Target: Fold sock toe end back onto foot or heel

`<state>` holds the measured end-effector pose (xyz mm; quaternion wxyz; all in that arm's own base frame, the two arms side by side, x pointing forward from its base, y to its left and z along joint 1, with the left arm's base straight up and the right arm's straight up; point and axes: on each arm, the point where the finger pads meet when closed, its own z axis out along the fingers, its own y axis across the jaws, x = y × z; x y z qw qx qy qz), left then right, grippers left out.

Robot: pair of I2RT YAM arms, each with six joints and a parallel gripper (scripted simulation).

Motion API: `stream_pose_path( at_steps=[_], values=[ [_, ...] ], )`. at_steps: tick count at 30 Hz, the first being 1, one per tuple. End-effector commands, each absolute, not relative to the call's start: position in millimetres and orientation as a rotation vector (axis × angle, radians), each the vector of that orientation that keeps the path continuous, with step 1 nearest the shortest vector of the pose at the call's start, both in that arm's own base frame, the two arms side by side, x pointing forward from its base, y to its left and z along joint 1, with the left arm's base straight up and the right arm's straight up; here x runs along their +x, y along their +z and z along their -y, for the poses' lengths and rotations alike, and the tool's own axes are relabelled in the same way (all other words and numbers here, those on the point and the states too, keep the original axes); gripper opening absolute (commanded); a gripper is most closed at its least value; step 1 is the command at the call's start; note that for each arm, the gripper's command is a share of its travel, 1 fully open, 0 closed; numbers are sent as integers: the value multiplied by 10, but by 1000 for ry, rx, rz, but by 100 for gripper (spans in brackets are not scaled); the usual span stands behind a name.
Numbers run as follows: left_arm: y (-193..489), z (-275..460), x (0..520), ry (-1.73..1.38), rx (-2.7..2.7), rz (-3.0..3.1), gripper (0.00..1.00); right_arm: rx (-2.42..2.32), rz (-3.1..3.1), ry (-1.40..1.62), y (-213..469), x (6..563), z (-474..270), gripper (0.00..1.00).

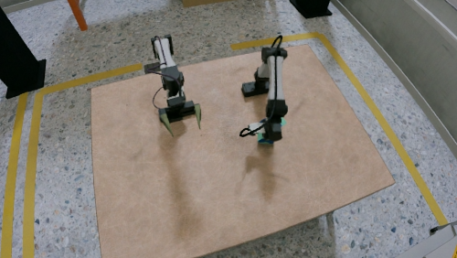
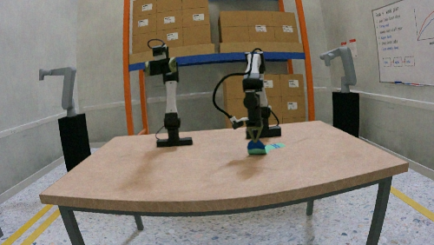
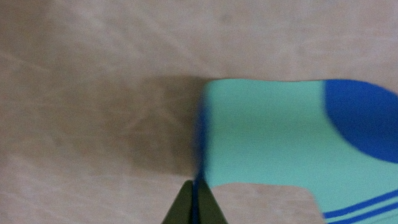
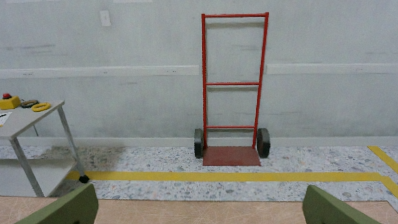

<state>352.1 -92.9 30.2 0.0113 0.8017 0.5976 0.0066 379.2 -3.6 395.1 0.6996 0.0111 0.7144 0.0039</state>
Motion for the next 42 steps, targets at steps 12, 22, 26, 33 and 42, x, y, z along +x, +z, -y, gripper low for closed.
stream_pose_path(
  at_steps=[12, 22, 26, 33, 42],
  values=[
    [609, 966, 3620, 154, 2379, -1778, 3, 24, -1537, 2, 4155, 3739, 42, 100],
    [536, 970, 3456, 223, 2317, -1731, 3, 24, -1537, 2, 4155, 3739, 42, 100],
    [539, 952, 3341, 271, 2275, -1699, 3, 24, -1537, 2, 4155, 3739, 42, 100],
    [546, 920, 3412, 243, 2315, -1711, 3, 24, -1537, 2, 4155, 3739, 42, 100],
    [470, 865, 3206, 334, 2204, -1677, 3, 24, -1537, 2, 4155, 3739, 42, 100]
  ],
)
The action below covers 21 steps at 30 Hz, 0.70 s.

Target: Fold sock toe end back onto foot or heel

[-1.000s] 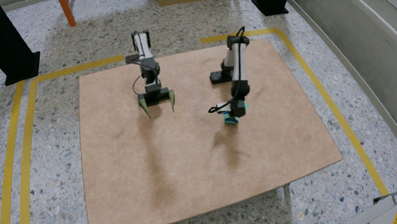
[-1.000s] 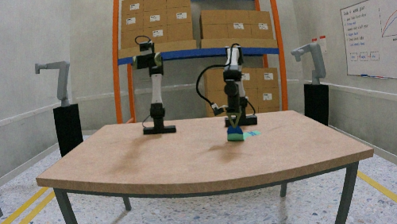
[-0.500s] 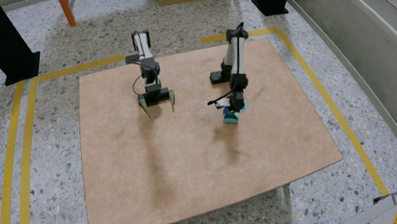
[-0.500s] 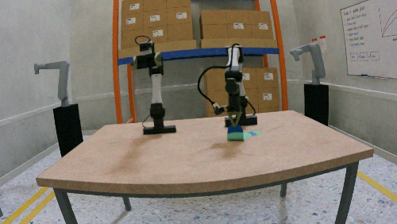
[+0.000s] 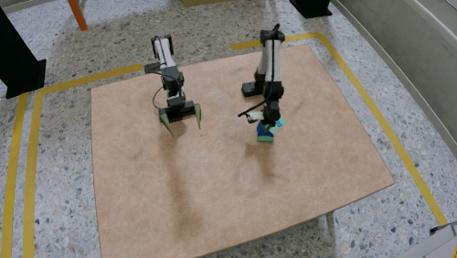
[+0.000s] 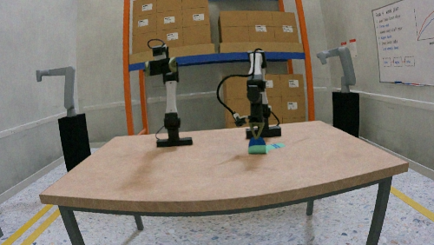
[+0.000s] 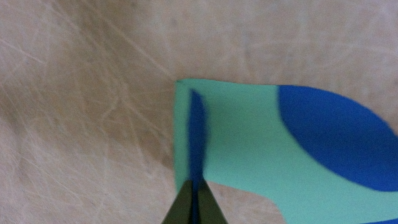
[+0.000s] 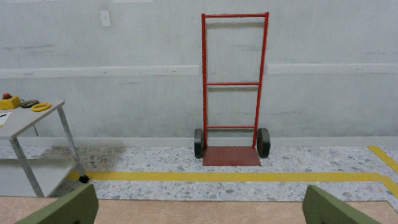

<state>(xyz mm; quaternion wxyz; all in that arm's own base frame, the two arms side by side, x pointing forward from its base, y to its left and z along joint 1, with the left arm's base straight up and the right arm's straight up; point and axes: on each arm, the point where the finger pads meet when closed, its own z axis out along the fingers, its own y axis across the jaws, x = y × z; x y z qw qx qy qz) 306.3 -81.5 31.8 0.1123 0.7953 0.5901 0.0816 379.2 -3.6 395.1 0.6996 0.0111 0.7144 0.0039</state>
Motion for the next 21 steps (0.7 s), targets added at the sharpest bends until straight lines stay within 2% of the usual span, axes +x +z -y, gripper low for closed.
stream_pose_path(
  at_steps=[1, 13, 21],
  values=[
    [462, 859, 3182, 345, 2193, -1670, 3, 24, -1537, 2, 4155, 3739, 42, 100],
    [473, 863, 3206, 342, 2224, -1681, 3, 24, -1537, 2, 4155, 3739, 43, 100],
    [301, 786, 2986, 423, 2152, -1584, 3, 24, -1537, 2, 4155, 3739, 42, 100]
  ],
)
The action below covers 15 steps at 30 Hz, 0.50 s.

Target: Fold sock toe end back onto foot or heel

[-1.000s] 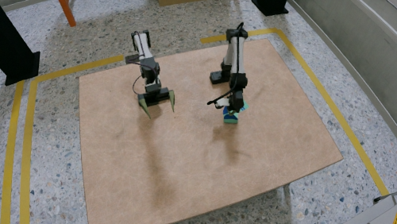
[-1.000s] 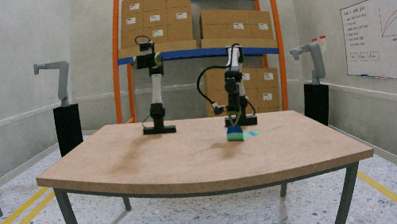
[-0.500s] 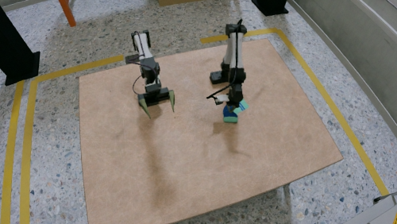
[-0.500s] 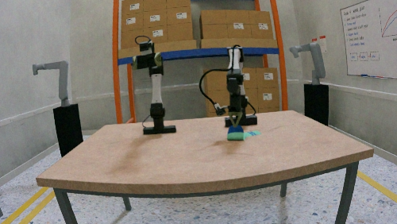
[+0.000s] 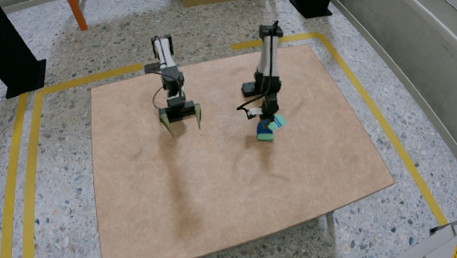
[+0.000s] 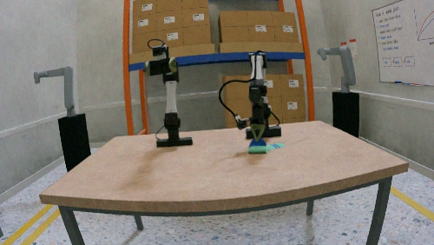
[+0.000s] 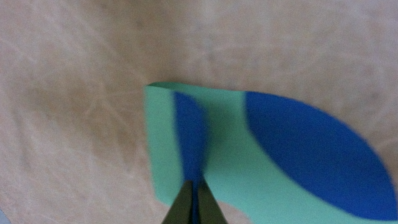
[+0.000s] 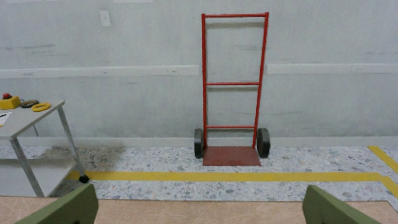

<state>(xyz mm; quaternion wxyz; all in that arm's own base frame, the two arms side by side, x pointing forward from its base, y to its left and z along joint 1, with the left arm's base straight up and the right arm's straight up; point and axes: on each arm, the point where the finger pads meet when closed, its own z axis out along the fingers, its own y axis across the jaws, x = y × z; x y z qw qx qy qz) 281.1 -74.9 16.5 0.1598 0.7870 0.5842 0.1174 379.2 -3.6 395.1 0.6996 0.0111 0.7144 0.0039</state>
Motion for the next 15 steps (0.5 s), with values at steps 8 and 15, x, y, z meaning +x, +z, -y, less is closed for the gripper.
stream_pose_path(
  at_steps=[8, 15],
  values=[
    [319, 837, 3049, 381, 2167, -1624, 3, 24, -1537, 2, 4155, 3739, 42, 100],
    [272, 791, 3001, 441, 2135, -1573, 3, 24, -1537, 2, 4155, 3739, 43, 100]
  ],
)
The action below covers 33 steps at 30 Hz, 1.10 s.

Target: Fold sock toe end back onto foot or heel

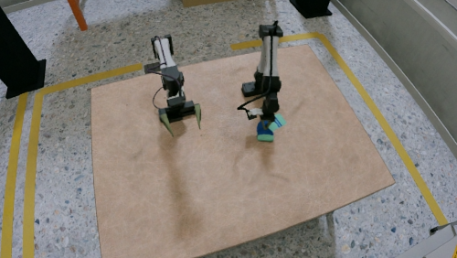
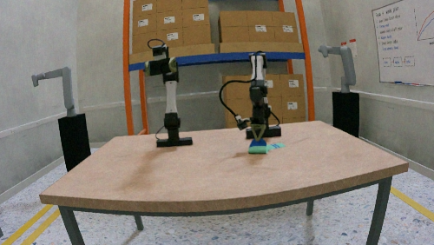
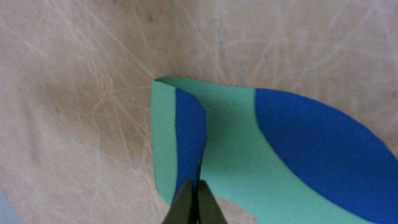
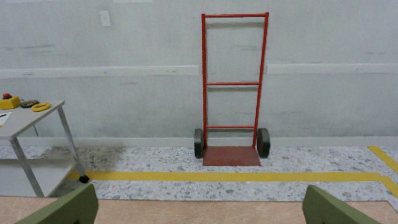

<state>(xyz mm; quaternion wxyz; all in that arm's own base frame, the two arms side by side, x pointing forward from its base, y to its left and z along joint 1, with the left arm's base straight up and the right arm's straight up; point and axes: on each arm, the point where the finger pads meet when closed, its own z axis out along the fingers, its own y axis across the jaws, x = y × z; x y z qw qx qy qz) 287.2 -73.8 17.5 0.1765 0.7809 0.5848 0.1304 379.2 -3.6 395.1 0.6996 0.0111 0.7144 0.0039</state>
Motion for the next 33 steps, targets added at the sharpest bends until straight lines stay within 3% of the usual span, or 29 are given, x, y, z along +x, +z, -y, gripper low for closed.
stream_pose_path(
  at_steps=[1, 25, 33],
  values=[
    [243, 786, 2978, 445, 2132, -1568, 3, 24, -1537, 2, 4155, 3739, 43, 100],
    [-149, 715, 2727, 412, 2157, -1592, 3, 24, -1537, 2, 4155, 3739, 43, 100],
    [-55, 765, 2873, 445, 2126, -1563, 3, 24, -1537, 2, 4155, 3739, 43, 100]
  ],
)
